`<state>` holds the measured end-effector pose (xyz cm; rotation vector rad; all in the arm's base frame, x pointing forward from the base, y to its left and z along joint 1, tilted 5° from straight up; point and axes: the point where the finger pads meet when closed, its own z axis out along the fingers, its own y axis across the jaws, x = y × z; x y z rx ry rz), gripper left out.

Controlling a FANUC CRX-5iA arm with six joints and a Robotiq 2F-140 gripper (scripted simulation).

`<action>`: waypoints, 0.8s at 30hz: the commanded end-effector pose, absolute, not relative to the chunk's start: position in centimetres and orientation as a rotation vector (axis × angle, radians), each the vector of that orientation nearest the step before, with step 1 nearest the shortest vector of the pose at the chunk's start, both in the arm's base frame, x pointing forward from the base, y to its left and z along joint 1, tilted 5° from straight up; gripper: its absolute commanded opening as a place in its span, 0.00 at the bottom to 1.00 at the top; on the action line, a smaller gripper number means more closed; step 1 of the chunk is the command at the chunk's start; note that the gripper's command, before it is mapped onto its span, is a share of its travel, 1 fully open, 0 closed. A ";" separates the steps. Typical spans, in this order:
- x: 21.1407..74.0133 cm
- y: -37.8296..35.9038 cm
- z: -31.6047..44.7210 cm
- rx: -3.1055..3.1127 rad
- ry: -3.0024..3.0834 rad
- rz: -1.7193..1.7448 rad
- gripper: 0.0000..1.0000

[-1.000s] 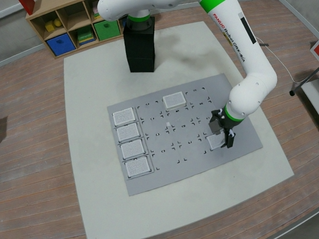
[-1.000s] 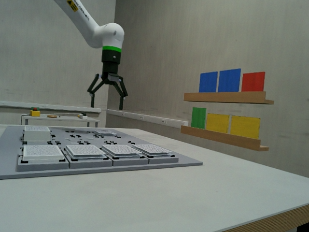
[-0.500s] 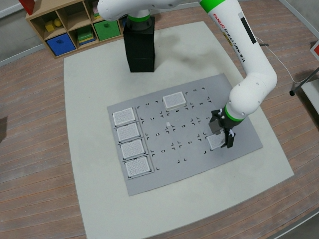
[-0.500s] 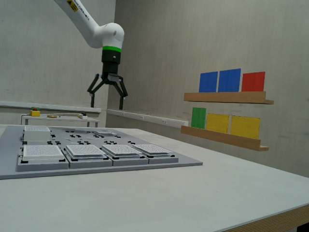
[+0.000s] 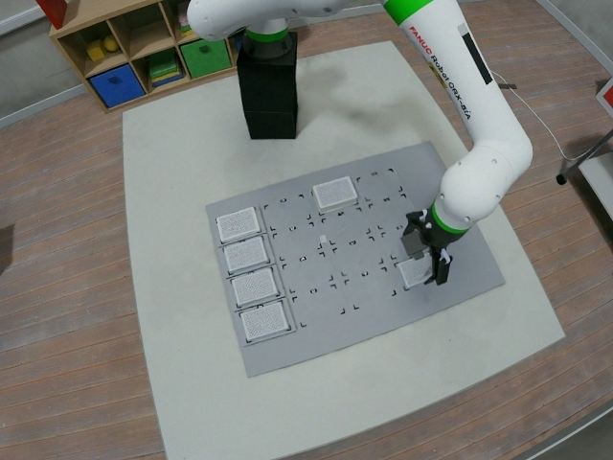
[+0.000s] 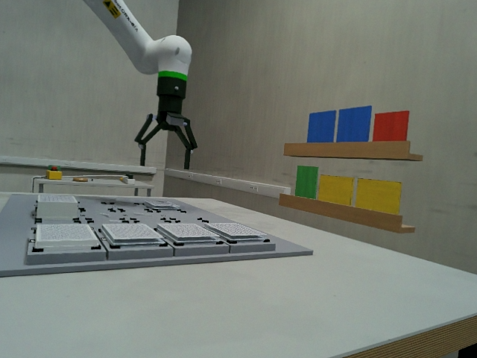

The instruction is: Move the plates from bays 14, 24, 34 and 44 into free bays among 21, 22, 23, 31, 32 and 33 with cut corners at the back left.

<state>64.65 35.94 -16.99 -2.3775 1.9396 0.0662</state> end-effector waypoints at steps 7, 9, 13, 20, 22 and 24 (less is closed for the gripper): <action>64.8 36.0 -16.8 -2.376 1.938 0.064 1.00; 64.8 36.0 -16.8 -2.376 1.938 0.064 1.00; 64.8 34.8 -17.1 -2.376 1.938 0.064 0.70; 64.7 32.8 -17.4 -2.376 1.938 0.064 0.70; 64.7 32.1 -17.6 -2.376 1.938 0.064 0.70; 64.7 31.3 -17.7 -2.376 1.938 0.064 0.70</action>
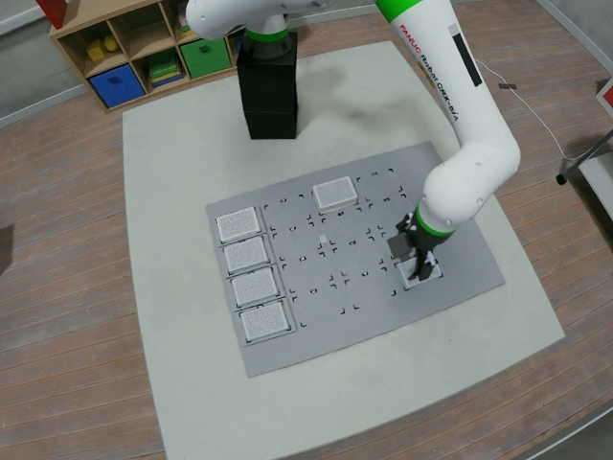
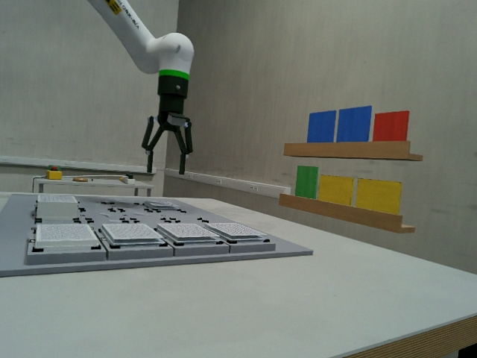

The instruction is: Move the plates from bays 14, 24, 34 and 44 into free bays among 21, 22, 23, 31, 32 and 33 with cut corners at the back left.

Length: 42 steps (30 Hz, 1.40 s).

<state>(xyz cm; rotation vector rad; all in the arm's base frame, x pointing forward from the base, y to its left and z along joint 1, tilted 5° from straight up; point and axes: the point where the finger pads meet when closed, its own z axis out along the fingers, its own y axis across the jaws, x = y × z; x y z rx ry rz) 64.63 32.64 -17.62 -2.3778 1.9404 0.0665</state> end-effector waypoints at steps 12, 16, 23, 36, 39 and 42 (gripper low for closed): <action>64.7 27.3 -18.5 -2.376 1.938 0.064 0.70; 64.7 25.8 -18.8 -2.376 1.938 0.064 0.70; 64.7 23.0 -19.3 -2.376 1.938 0.064 0.70; 64.7 18.7 -20.1 -2.376 1.938 0.064 0.70; 64.6 17.5 -20.3 -2.376 1.938 0.064 0.70; 64.6 16.3 -20.6 -2.376 1.938 0.064 0.70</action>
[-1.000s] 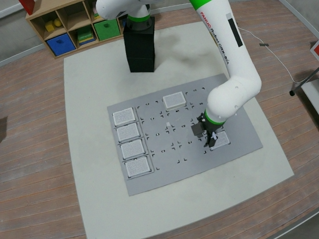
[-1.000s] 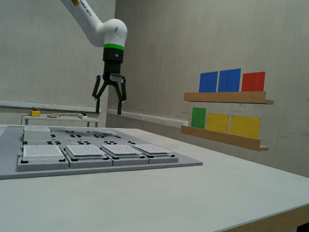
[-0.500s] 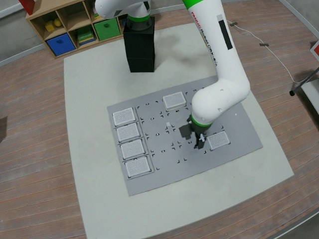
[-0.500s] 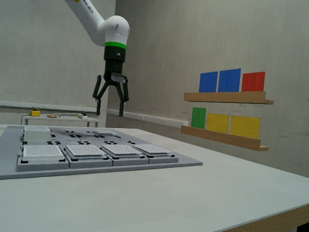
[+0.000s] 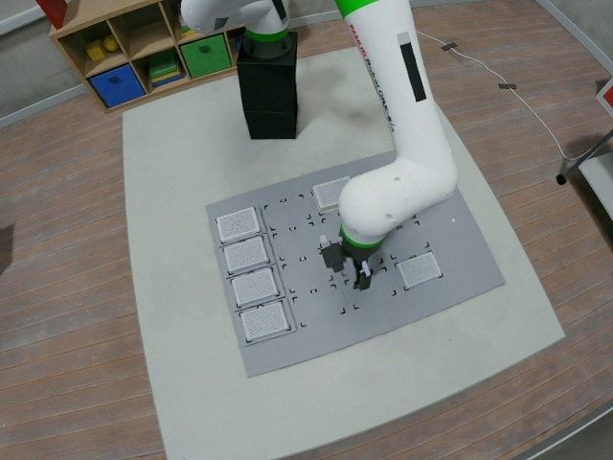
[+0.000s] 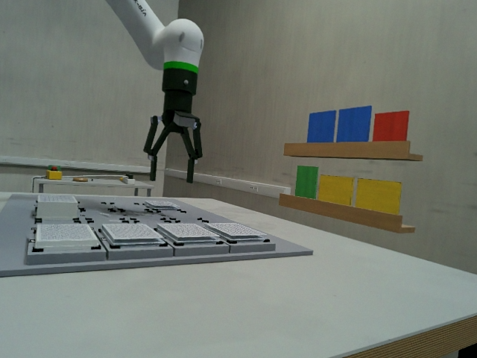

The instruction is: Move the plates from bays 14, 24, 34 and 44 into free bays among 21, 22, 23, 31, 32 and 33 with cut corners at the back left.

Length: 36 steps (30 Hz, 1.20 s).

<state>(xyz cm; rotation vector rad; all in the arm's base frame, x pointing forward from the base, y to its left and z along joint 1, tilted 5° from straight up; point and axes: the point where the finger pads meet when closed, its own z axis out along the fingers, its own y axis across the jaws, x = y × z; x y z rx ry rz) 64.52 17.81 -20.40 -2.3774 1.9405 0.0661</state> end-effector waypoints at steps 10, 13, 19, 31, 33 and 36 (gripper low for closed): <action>64.6 13.2 -21.1 -2.376 1.938 0.064 0.70; 64.6 12.0 -21.4 -2.376 1.938 0.064 0.70; 64.6 10.0 -21.7 -2.376 1.939 0.064 0.70; 64.6 5.7 -22.6 -2.376 1.939 0.064 0.70; 64.6 4.9 -22.7 -2.376 1.939 0.064 0.70; 64.6 4.1 -22.9 -2.376 1.939 0.064 0.70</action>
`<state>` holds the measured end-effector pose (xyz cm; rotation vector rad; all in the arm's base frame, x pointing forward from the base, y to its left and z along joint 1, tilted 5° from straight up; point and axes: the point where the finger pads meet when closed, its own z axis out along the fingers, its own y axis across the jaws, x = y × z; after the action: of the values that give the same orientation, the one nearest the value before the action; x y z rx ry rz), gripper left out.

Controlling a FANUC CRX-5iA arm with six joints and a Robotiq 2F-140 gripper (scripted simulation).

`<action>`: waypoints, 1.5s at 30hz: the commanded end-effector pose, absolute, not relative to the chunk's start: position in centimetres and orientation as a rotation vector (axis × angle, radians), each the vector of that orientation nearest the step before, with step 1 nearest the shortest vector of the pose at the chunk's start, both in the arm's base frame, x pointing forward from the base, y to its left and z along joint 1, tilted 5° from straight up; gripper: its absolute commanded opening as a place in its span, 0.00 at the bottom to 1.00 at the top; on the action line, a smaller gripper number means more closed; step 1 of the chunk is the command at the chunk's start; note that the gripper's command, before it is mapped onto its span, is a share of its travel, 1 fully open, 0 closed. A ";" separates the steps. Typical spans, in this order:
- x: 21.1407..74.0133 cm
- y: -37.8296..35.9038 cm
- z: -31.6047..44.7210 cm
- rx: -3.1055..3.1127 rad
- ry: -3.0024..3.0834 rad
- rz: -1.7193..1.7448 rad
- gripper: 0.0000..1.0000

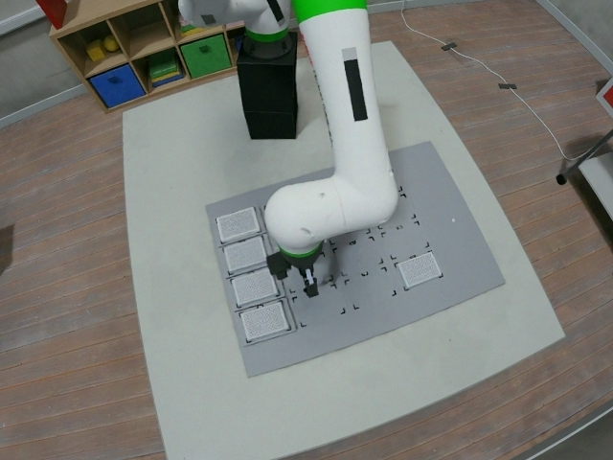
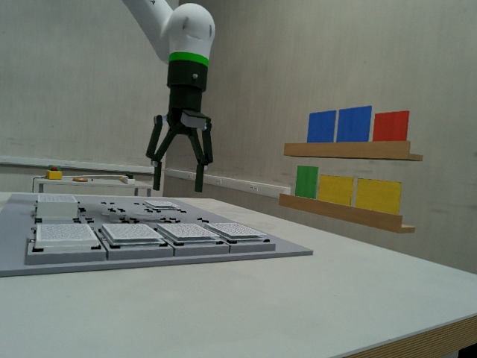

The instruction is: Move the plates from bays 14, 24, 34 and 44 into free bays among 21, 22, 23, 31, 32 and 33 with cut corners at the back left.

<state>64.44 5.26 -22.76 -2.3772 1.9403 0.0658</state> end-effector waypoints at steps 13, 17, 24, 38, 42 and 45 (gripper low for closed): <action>64.5 -0.6 -23.7 -2.376 1.939 0.064 0.70; 64.5 -1.8 -24.0 -2.376 1.939 0.064 0.70; 64.5 -4.1 -24.4 -2.376 1.939 0.063 0.70; 64.5 -8.9 -25.3 -2.377 1.939 0.063 0.70; 64.5 -9.9 -25.5 -2.377 1.939 0.063 0.70; 64.5 -9.9 -25.5 -2.377 1.939 0.063 0.70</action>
<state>64.36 -9.60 -25.56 -2.3770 1.9401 0.0660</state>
